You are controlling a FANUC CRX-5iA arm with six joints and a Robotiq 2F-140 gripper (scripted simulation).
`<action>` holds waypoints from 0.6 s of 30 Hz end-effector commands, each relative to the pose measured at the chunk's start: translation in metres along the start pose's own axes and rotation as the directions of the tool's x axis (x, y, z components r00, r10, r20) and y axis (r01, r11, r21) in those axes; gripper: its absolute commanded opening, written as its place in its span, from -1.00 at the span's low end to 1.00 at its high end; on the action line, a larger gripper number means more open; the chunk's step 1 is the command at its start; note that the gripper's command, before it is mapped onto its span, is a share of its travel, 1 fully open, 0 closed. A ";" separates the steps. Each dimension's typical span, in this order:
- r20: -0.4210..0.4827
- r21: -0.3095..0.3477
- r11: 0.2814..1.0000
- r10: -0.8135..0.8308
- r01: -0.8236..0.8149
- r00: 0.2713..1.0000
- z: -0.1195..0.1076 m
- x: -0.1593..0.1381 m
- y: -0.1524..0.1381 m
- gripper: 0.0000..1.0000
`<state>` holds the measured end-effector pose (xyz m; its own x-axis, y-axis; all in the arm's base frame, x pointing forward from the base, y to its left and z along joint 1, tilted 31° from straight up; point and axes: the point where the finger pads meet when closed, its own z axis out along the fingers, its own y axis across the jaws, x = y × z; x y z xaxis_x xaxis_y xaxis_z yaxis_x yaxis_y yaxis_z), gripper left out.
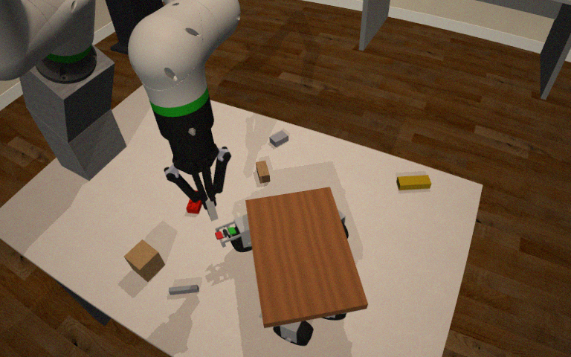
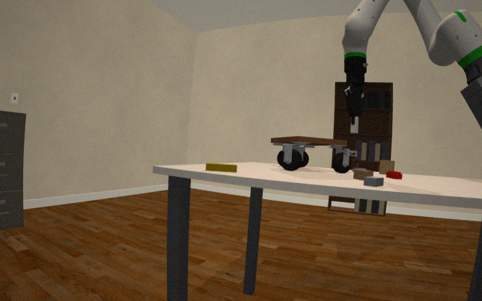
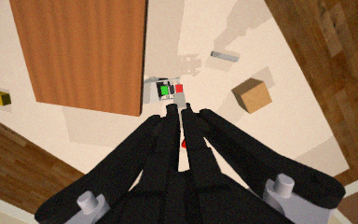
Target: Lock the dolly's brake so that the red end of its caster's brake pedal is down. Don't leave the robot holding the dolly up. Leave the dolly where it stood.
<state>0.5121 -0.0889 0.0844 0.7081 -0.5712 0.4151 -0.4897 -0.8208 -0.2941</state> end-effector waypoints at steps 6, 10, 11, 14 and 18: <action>-0.001 0.000 1.000 0.000 0.000 1.000 0.010 0.001 0.000 -1.00; -0.001 0.000 1.000 0.000 0.000 1.000 0.018 0.001 0.000 -1.00; -0.001 0.000 1.000 0.000 0.000 1.000 0.020 0.001 0.000 -1.00; -0.001 0.000 1.000 0.000 0.000 1.000 0.027 0.001 0.000 -1.00; -0.001 0.000 1.000 0.000 0.000 1.000 0.036 0.001 0.000 -1.00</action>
<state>0.5270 -0.0889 0.0606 0.7079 -0.5714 0.4152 -0.4900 -0.8207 -0.2939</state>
